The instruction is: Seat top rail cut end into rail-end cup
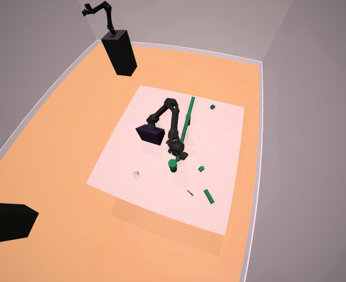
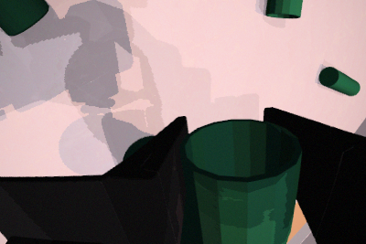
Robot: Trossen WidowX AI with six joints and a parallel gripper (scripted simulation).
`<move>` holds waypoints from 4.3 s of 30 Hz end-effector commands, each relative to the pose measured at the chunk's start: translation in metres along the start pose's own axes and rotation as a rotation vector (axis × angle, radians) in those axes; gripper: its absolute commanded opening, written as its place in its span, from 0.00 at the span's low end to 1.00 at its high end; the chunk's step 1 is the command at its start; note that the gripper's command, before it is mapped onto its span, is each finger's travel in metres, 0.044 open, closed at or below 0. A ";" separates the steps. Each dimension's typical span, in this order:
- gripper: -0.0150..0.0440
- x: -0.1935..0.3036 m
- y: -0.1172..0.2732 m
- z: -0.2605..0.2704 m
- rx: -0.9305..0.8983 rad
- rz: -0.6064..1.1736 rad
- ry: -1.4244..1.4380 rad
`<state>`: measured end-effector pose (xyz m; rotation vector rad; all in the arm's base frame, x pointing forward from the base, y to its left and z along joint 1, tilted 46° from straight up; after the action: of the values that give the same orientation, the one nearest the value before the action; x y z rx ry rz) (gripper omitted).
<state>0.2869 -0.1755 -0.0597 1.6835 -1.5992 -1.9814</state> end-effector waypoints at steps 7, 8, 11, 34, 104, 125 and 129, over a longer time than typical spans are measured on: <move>0.25 0.005 0.005 0.008 0.003 -0.042 0.076; 0.25 0.005 0.005 0.008 0.003 -0.043 0.078; 0.25 0.005 0.005 0.008 0.003 -0.043 0.078; 0.25 0.014 0.011 0.019 0.003 -0.118 0.211; 0.79 0.021 0.019 0.029 0.000 -0.194 0.342; 1.00 -0.014 0.058 0.023 0.001 -0.191 0.337; 1.00 -0.027 0.073 0.016 -0.014 -0.187 0.115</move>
<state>0.2466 -0.1803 -0.0089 2.0736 -1.3851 -1.7233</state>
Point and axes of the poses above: the point midway between the two fingers, 35 mm back from their tips, its own y axis back along the fingers, its own z axis across the jaws, x = y × z, the point moved 8 cm from there along y, back along the fingers
